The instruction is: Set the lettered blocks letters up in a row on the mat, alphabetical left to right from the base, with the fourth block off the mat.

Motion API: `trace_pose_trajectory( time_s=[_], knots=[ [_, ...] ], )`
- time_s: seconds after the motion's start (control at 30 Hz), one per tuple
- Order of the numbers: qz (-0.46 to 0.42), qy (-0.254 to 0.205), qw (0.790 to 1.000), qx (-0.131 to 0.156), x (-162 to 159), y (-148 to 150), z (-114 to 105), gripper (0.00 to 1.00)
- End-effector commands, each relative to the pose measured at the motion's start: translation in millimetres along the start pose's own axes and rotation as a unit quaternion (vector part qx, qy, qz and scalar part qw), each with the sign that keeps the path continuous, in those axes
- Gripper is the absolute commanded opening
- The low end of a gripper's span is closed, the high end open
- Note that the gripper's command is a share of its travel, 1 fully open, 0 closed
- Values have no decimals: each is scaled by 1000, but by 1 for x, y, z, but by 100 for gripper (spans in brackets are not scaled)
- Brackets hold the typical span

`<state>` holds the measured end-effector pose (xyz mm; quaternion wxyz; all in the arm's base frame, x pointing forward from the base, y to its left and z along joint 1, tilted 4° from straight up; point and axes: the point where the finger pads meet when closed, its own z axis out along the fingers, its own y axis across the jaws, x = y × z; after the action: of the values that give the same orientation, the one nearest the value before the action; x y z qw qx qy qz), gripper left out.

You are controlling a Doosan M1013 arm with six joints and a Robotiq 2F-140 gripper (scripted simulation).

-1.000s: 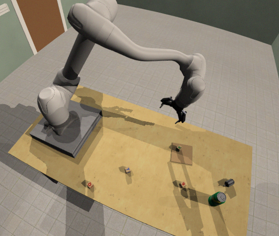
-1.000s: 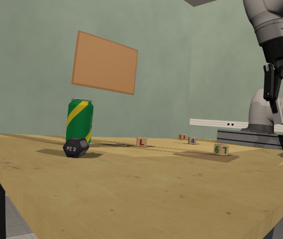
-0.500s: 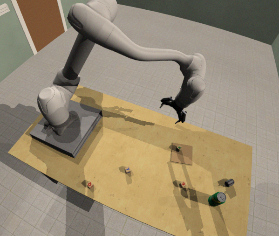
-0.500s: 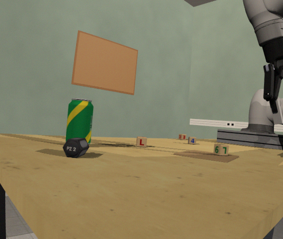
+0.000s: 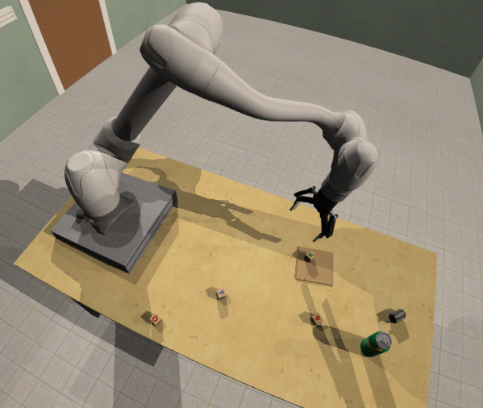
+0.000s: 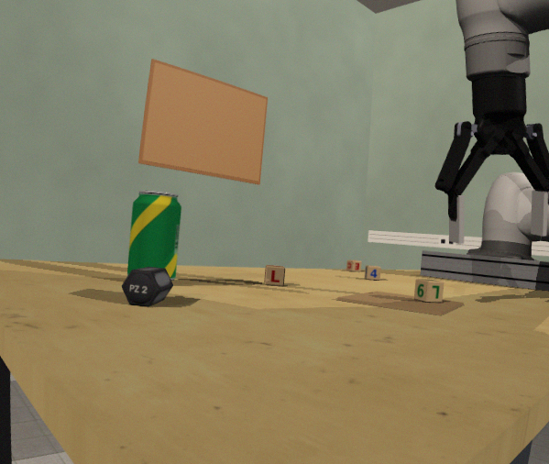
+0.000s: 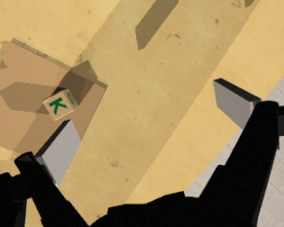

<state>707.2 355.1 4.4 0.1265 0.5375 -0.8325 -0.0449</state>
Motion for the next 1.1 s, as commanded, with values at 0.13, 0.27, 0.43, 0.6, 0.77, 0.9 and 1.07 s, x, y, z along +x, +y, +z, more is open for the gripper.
trace_pose_trajectory(
  time_s=[0.13, 0.27, 0.43, 0.6, 0.77, 0.9, 1.07],
  knots=[
    [82, 74, 993, 40, 15, -74, 5, 100],
    [112, 100, 987, 56, 21, -101, 8, 100],
    [112, 100, 987, 56, 20, -100, 8, 100],
    [112, 99, 987, 55, 20, -100, 7, 100],
    [112, 99, 987, 55, 20, -99, 7, 100],
    [112, 99, 987, 55, 20, -99, 7, 100],
    [112, 99, 987, 55, 20, -99, 7, 100]
  ],
)
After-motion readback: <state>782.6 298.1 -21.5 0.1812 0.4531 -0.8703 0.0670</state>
